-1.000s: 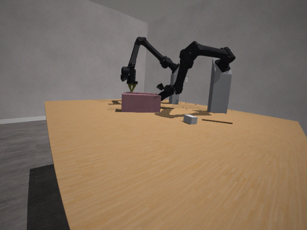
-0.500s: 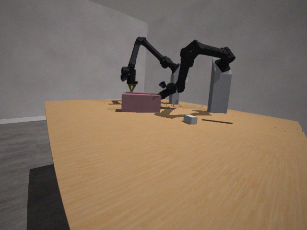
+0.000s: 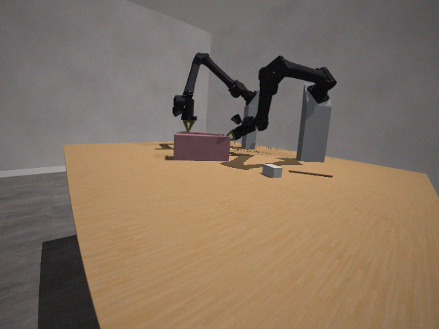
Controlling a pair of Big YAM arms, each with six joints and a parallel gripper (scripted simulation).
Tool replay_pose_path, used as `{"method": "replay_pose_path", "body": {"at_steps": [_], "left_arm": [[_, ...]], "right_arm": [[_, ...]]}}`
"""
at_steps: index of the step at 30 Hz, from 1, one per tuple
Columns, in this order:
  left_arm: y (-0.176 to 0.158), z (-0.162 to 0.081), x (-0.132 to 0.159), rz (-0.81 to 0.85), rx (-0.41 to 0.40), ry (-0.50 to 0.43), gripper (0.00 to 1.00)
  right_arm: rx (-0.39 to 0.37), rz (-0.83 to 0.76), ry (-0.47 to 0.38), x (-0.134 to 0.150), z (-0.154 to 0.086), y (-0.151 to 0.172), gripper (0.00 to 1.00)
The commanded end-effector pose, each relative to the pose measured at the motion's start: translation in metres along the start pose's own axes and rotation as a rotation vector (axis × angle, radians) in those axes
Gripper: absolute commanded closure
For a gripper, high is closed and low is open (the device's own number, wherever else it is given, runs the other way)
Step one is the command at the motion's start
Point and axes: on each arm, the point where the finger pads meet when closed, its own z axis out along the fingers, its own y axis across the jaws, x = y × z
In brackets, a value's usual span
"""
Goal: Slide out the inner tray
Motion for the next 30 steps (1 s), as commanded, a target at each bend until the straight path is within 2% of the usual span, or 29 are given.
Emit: {"method": "replay_pose_path", "body": {"at_steps": [1, 14, 15, 17, 30], "left_arm": [[0.009, -0.011, 0.002, 0.014, -0.015, -0.001, 1.00], [0.008, -0.032, -0.001, 0.014, -0.015, -0.011, 1.00], [-0.002, -0.031, 0.003, 0.010, 0.004, -0.002, 1.00], [0.007, -0.024, 0.002, 0.012, -0.021, -0.009, 1.00], [0.006, -0.026, -0.001, 0.012, -0.016, -0.012, 1.00]], "right_arm": [[0.013, -0.024, 0.083, 0.035, 0.030, 0.000, 1.00], [0.012, -0.024, 0.083, 0.035, 0.030, 0.001, 1.00], [0.012, -0.024, 0.083, 0.035, 0.030, 0.001, 1.00], [0.012, -0.024, 0.083, 0.035, 0.030, 0.001, 1.00], [0.011, -0.025, 0.083, 0.035, 0.030, 0.001, 1.00]]}}
